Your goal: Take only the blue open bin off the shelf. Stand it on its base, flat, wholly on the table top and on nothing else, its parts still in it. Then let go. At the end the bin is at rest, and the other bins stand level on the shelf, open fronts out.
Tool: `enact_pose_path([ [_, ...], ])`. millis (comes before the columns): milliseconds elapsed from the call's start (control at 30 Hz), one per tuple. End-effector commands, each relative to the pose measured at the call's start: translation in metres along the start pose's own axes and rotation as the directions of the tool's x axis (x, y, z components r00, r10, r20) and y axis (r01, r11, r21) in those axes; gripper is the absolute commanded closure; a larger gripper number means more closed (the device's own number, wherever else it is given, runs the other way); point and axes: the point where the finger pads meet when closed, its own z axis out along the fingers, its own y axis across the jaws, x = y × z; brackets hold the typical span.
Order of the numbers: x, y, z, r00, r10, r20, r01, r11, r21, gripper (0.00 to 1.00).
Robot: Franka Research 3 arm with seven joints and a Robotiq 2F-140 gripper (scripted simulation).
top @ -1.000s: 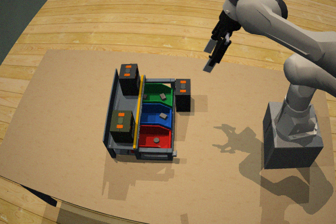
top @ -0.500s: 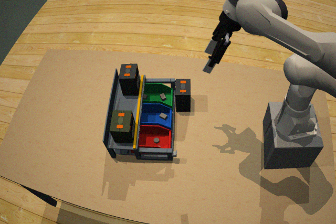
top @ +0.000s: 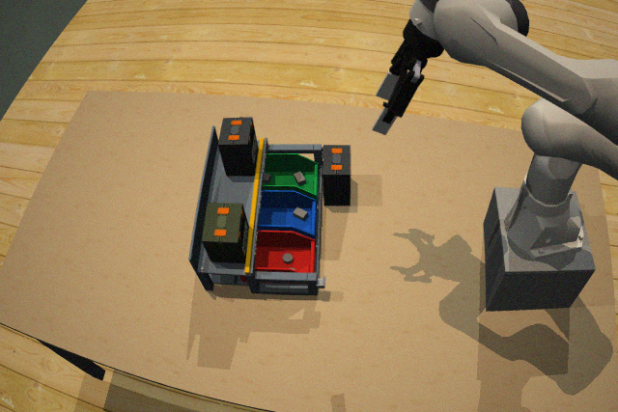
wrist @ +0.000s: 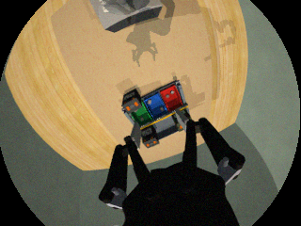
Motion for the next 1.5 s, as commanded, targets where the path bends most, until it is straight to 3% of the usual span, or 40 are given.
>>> enact_pose_path([
  [0,-0.0002,0.0010,0.0005,1.000,0.010,-0.002,-0.010,1.000,-0.003,0.43],
  [1467,0.0000,0.0000,-0.0001,1.000,0.001,0.000,-0.001,1.000,0.000,0.43],
])
